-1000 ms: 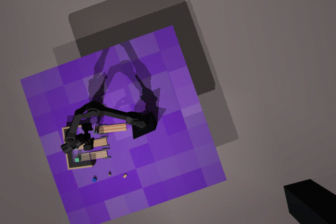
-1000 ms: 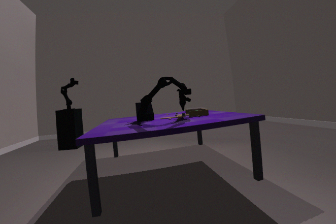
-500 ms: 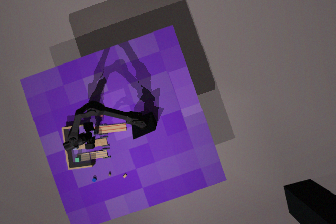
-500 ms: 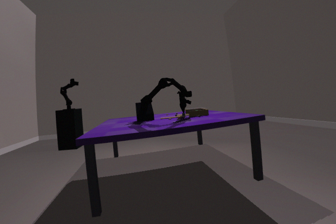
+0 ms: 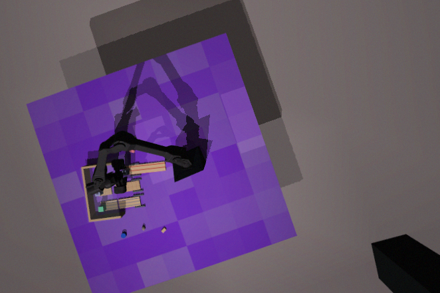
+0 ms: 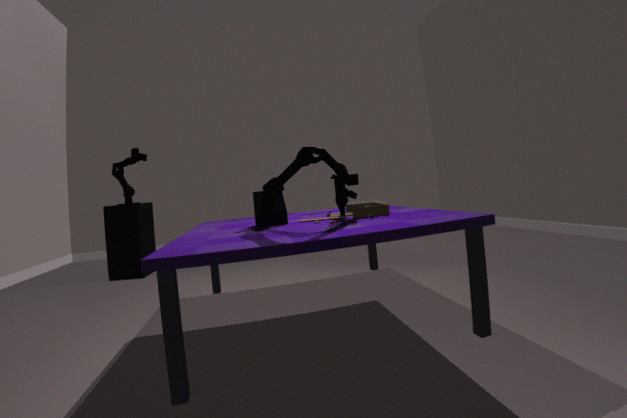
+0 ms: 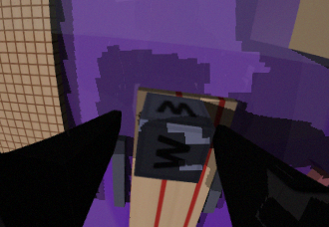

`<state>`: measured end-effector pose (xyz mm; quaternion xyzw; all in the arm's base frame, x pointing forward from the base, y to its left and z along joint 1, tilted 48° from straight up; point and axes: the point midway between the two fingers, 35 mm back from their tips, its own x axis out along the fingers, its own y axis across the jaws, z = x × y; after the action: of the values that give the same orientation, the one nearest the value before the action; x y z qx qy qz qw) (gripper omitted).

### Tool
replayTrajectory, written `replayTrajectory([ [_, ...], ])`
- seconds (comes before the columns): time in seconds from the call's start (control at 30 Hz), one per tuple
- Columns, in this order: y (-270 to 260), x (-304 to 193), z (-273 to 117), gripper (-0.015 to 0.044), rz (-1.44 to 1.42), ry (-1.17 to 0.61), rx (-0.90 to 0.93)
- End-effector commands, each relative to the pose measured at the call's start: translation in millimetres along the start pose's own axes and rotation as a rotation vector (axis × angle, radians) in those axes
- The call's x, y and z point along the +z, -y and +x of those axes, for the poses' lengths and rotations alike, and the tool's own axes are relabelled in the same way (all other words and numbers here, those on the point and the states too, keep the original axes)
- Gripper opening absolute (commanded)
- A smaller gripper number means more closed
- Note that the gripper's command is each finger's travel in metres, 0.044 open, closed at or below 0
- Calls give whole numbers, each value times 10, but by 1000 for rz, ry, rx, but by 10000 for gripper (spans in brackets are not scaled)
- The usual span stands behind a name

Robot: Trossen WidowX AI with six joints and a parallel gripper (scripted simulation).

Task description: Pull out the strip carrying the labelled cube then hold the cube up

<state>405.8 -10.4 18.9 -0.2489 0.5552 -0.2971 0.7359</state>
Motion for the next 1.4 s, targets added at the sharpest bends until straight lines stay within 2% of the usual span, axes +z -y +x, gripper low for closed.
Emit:
replayTrajectory([
  [0.0,0,0,0,224,0,0,0],
  [0.1,0,0,0,145,0,0,0],
  [0.33,0,0,0,98,0,0,0],
  [0.47,0,-28,-24,0,0,0,0],
  [0.87,43,-570,-402,0,-7,-3,-4],
  [1.37,83,-945,-418,0,-9,-5,-4],
])
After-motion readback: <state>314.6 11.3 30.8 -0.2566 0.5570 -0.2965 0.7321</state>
